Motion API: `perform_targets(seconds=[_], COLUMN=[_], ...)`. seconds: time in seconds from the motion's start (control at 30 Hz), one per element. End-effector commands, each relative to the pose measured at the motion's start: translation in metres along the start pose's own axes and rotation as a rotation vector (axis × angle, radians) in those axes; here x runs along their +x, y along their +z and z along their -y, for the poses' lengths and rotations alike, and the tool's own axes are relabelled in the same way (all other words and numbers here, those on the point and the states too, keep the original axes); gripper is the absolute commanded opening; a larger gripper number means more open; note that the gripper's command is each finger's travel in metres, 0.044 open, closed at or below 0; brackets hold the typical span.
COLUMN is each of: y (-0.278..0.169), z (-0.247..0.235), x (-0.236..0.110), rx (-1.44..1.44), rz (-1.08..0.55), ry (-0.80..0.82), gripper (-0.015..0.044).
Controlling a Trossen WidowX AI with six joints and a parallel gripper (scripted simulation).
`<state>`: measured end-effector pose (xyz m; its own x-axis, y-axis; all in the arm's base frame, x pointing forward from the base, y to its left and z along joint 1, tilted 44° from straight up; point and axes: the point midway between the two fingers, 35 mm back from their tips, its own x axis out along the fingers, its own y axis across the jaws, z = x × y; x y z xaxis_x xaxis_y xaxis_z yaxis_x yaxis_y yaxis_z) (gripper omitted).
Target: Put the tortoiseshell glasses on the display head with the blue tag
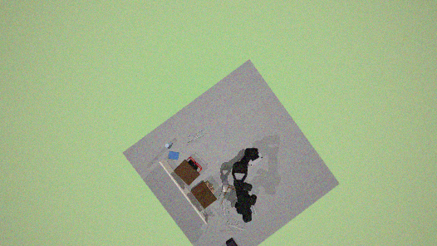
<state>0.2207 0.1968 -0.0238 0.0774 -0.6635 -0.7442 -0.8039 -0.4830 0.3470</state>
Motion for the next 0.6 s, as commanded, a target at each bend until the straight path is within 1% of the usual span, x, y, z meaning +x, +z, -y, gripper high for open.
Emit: perform_targets(seconds=[0.0, 0.57], y=[-0.013, -0.068], z=[-0.004, -0.023], x=[-0.001, -0.001], rx=[-0.1, -0.586], rz=[-0.003, -0.007], ry=[-0.003, 0.002], gripper=[0.0, 0.0])
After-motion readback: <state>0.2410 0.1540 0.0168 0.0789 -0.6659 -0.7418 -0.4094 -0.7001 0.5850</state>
